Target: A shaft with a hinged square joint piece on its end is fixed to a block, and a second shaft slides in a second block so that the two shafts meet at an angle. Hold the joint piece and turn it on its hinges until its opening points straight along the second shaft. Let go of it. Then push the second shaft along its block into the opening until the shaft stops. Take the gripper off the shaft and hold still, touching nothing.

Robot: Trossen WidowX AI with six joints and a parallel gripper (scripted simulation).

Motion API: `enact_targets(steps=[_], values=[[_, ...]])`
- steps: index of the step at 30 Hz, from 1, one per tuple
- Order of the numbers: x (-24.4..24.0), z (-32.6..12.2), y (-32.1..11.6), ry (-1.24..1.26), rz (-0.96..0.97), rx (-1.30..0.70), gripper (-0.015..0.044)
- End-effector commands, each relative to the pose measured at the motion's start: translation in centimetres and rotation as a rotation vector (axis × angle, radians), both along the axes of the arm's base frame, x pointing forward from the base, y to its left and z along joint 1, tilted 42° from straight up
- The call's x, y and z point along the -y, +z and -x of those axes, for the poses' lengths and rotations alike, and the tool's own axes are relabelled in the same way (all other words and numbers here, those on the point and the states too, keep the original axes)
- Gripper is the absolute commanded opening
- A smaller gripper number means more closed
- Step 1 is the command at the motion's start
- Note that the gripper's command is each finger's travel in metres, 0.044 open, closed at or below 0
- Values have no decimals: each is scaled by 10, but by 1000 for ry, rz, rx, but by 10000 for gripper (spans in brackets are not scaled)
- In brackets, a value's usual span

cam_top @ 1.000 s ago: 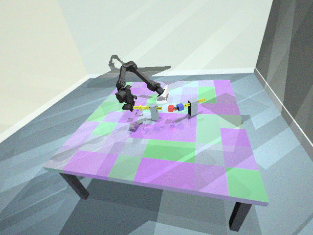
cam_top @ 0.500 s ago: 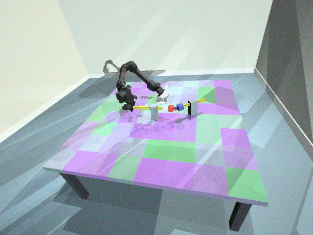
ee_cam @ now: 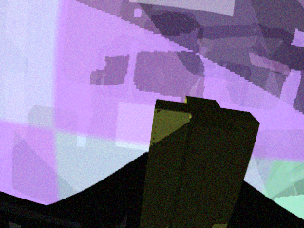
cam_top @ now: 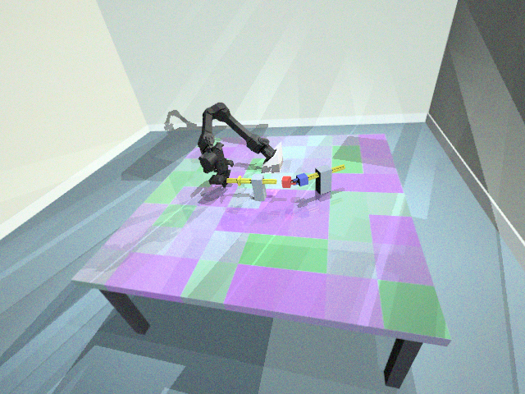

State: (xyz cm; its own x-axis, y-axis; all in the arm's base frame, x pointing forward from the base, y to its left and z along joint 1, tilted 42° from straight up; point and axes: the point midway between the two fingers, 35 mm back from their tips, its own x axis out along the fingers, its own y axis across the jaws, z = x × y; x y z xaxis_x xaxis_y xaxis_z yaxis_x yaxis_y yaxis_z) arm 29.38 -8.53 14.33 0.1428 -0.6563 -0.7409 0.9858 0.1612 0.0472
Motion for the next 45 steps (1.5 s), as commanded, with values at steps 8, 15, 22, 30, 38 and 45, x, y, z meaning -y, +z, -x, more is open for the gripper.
enact_targets(steps=[8,15,22,30,38,45], values=[[-14,2,-14,2,-4,-4,0],[-21,3,-21,2,-5,-4,0],[-28,3,-27,2,-5,-4,0],[-37,5,-35,2,-6,-5,0],[-46,6,-44,2,-6,-5,0],[-50,6,-47,2,-7,-5,0]])
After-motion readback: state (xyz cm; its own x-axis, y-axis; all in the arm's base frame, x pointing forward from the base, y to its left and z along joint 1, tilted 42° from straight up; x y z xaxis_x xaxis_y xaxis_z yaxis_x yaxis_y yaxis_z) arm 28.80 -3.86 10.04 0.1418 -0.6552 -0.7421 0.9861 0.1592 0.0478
